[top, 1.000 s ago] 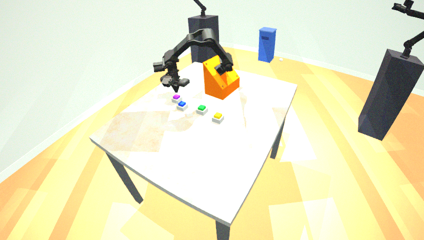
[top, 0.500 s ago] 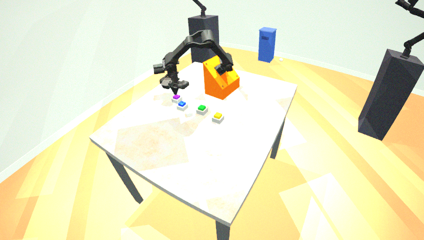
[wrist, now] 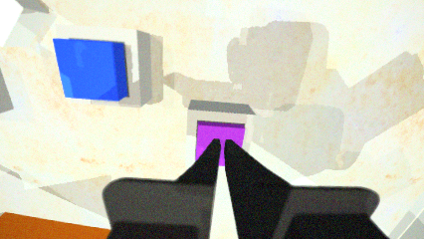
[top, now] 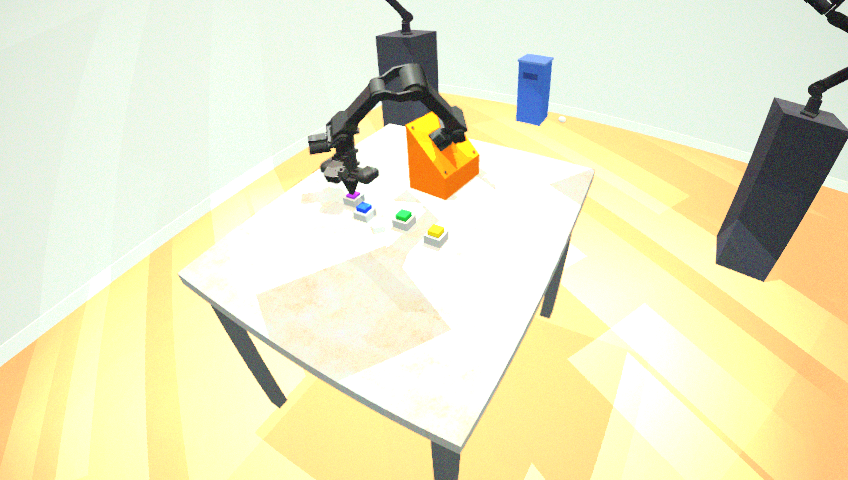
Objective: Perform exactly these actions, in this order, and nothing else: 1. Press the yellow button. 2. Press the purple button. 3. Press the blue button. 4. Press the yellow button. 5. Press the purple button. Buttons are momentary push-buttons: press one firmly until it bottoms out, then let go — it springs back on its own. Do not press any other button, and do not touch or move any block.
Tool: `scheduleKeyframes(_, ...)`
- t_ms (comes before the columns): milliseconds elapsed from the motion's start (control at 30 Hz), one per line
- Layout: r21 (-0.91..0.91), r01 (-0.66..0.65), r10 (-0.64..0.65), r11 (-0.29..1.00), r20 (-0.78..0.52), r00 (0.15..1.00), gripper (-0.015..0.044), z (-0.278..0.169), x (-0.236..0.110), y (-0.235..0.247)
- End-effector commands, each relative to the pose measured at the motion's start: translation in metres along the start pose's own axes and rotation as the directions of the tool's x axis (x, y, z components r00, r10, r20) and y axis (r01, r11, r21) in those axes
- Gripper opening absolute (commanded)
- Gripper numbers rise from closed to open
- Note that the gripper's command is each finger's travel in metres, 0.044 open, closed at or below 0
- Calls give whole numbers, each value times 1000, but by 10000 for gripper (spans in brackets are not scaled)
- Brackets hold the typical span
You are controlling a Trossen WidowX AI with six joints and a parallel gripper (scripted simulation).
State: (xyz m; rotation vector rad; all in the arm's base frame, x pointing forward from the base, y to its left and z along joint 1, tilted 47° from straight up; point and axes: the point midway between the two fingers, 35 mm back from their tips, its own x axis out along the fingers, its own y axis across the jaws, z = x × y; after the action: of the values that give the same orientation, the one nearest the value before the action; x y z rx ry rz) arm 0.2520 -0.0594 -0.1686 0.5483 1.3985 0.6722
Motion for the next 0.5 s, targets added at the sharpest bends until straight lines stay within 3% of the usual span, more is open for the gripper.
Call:
scheduleKeyframes(0,11,-7,7,1000,-1,1000,20,-2,2,1)
scheduleKeyframes(367,11,-7,7,1000,-1,1000,20,-2,2,1)
scheduleKeyframes(467,8,-4,4,1000,-1,1000,20,-1,-22,0)
